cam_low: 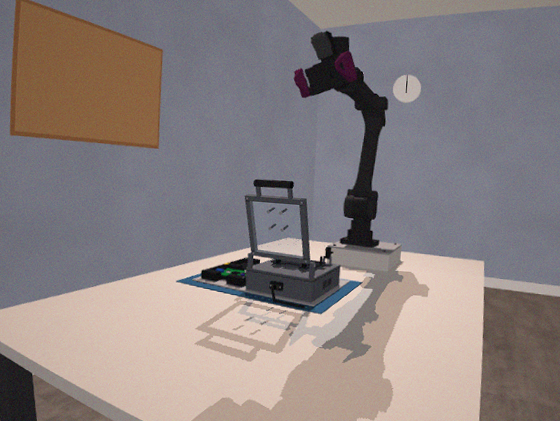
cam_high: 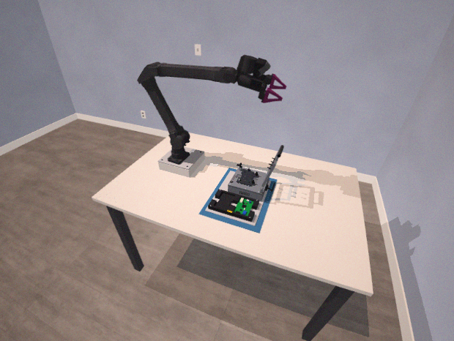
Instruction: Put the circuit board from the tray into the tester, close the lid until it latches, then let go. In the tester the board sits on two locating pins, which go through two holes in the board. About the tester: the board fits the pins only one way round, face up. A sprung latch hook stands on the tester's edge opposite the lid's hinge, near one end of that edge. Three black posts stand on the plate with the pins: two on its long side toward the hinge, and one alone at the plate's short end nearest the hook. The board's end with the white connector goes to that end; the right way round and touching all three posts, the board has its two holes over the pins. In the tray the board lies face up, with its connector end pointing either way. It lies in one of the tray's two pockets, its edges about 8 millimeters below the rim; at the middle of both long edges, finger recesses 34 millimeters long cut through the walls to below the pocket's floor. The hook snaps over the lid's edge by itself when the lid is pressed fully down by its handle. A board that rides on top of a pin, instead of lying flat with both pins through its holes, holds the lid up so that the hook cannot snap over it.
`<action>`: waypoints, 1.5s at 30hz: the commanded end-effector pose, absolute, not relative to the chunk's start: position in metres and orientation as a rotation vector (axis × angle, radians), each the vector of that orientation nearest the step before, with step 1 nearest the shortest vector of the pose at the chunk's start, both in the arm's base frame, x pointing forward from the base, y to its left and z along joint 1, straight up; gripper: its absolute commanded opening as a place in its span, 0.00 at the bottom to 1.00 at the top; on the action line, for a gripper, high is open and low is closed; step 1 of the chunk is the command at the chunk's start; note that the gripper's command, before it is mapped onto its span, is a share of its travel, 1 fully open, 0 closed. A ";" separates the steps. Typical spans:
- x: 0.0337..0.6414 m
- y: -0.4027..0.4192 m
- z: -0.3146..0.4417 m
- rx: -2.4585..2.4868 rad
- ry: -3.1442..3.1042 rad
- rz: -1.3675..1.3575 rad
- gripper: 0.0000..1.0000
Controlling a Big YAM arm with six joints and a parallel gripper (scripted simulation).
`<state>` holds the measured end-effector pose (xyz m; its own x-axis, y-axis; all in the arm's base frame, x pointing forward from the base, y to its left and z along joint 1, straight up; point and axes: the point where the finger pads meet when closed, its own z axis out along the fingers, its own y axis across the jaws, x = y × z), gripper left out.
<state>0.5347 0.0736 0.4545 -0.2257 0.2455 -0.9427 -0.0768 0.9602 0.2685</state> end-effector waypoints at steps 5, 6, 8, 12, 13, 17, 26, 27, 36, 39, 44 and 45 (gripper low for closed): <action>0.519 0.017 0.501 0.023 1.581 0.077 1.00; 0.517 0.011 0.505 0.016 1.562 0.051 1.00; 0.518 -0.011 0.506 0.034 1.561 0.003 1.00; 0.551 -0.040 0.468 0.249 1.779 0.100 1.00; 0.554 -0.044 0.462 0.285 1.807 0.113 1.00; 0.564 -0.059 0.440 0.416 1.905 0.151 1.00; 0.568 -0.081 0.417 0.620 2.013 0.195 1.00; 0.567 -0.080 0.419 0.618 2.011 0.196 1.00; 0.567 -0.104 0.379 0.891 2.137 0.224 1.00; 0.565 -0.113 0.363 1.002 2.177 0.225 1.00; 0.557 -0.131 0.335 1.231 2.236 0.219 1.00; 0.555 -0.134 0.330 1.283 2.246 0.216 1.00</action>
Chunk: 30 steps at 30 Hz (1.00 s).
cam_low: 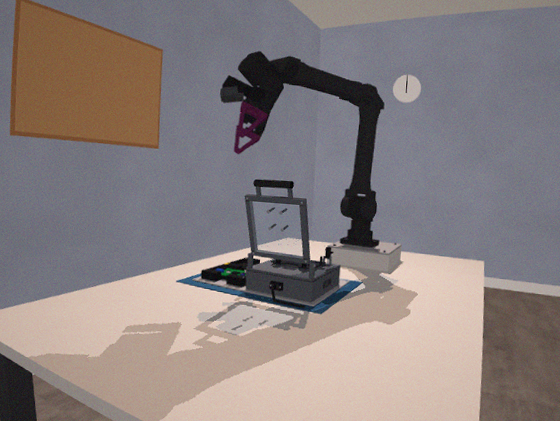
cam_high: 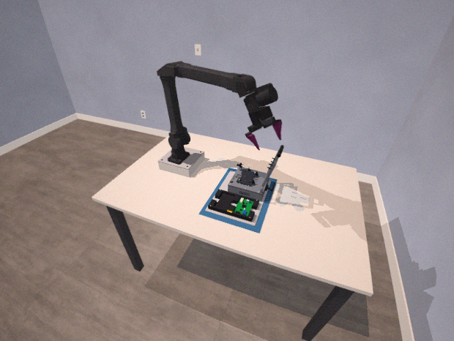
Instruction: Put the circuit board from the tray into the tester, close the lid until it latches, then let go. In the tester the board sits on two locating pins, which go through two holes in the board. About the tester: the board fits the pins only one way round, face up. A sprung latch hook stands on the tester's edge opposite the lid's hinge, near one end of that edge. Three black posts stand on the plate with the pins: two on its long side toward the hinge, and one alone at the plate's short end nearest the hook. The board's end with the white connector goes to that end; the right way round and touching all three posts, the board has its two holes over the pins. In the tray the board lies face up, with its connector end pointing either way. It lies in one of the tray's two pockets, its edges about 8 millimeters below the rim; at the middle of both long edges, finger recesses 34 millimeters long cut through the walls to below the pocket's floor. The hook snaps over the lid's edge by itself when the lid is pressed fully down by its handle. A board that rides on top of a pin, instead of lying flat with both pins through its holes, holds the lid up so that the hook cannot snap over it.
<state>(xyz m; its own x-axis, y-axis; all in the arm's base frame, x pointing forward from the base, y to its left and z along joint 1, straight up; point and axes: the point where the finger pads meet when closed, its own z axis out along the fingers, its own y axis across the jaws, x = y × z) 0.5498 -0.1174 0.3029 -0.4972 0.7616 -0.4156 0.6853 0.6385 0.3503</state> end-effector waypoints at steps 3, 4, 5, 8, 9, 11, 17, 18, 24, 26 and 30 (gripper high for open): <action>0.549 -0.141 0.320 1.387 2.262 0.207 1.00; 0.549 -0.141 0.320 1.387 2.262 0.207 1.00; 0.544 -0.147 0.312 1.478 2.271 0.197 1.00; 0.533 -0.157 0.298 1.655 2.280 0.170 1.00; 0.530 -0.160 0.295 1.704 2.281 0.161 1.00; 0.524 -0.165 0.288 1.801 2.278 0.140 1.00; 0.505 -0.177 0.274 2.060 2.251 0.070 1.00; 0.503 -0.178 0.273 2.085 2.246 0.062 1.00; 0.498 -0.178 0.278 2.125 2.230 0.053 1.00; 0.496 -0.177 0.281 2.126 2.225 0.055 1.00; 0.496 -0.177 0.284 2.123 2.222 0.057 0.92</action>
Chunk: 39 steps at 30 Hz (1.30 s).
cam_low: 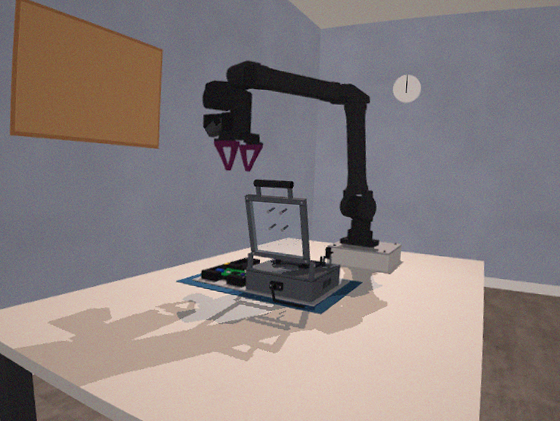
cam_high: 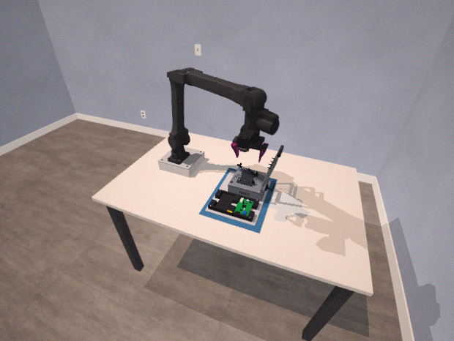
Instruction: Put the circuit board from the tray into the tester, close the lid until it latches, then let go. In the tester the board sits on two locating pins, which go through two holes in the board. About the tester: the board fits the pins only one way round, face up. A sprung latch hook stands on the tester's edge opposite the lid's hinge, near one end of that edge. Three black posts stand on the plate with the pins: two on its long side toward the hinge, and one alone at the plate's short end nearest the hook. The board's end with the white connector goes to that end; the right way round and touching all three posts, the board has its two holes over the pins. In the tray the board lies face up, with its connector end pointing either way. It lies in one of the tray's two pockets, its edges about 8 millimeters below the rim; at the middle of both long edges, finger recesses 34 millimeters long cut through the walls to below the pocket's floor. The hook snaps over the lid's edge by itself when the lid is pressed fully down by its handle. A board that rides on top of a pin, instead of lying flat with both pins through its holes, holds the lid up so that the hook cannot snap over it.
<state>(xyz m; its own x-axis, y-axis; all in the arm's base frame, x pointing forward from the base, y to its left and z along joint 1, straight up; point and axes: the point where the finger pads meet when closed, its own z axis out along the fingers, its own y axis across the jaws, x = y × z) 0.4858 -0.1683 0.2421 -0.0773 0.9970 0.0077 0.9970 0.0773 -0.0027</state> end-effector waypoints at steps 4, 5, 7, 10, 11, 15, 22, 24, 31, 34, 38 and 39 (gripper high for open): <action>0.497 -0.177 0.280 -2.211 -2.316 -0.053 0.92; 0.497 -0.177 0.279 -2.210 -2.315 -0.052 0.92; 0.497 -0.177 0.278 -2.210 -2.314 -0.051 0.92; 0.497 -0.177 0.277 -2.208 -2.312 -0.050 0.92; 0.497 -0.177 0.277 -2.208 -2.312 -0.049 0.92; 0.498 -0.177 0.276 -2.206 -2.310 -0.048 0.92; 0.498 -0.177 0.275 -2.204 -2.310 -0.046 0.92; 0.498 -0.177 0.275 -2.204 -2.310 -0.046 0.92; 0.498 -0.178 0.275 -2.204 -2.310 -0.046 0.92; 0.498 -0.178 0.275 -2.204 -2.310 -0.046 0.92; 0.498 -0.178 0.275 -2.204 -2.310 -0.046 0.92; 0.498 -0.178 0.274 -2.204 -2.310 -0.046 0.92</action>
